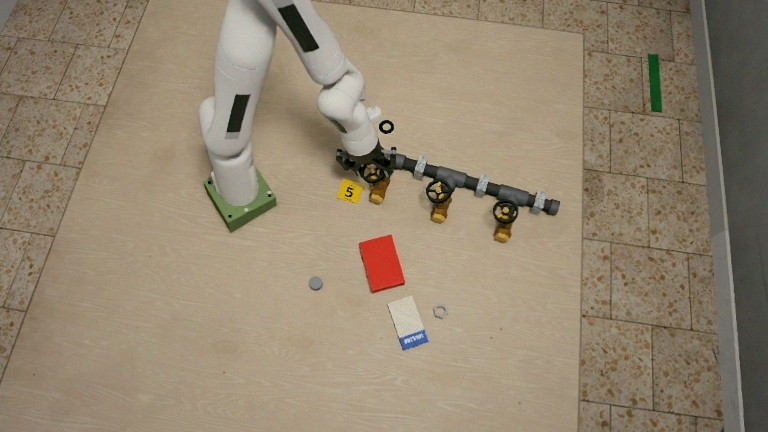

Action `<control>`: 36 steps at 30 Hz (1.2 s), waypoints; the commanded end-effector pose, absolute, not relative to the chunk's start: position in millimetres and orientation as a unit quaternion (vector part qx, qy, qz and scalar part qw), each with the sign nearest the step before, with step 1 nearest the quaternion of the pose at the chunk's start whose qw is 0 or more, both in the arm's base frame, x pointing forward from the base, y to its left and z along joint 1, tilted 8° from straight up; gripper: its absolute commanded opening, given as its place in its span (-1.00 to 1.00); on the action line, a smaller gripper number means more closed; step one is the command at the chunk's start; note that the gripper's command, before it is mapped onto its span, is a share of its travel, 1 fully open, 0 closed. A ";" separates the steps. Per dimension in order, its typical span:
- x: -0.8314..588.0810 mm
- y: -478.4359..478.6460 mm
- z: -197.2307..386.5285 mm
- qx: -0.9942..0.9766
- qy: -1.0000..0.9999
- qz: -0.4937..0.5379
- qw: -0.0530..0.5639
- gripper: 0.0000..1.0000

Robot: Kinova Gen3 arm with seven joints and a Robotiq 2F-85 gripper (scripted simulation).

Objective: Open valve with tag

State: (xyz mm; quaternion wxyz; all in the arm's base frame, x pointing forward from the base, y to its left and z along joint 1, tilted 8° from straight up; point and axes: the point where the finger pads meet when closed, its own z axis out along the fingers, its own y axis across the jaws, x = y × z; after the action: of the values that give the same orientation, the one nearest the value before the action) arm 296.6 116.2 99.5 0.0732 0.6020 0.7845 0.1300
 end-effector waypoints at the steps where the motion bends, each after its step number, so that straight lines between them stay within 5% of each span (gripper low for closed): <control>1: 296.9 116.3 99.6 0.602 0.785 0.130 0.073 0.29; 18: 296.9 116.3 99.6 0.540 0.829 0.124 0.083 0.29; 36: 296.8 116.3 99.6 0.238 0.960 0.090 0.119 0.29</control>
State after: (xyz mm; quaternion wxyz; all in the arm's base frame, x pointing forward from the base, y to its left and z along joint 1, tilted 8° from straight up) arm 296.6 116.2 99.4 0.1157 0.2965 0.9433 0.0942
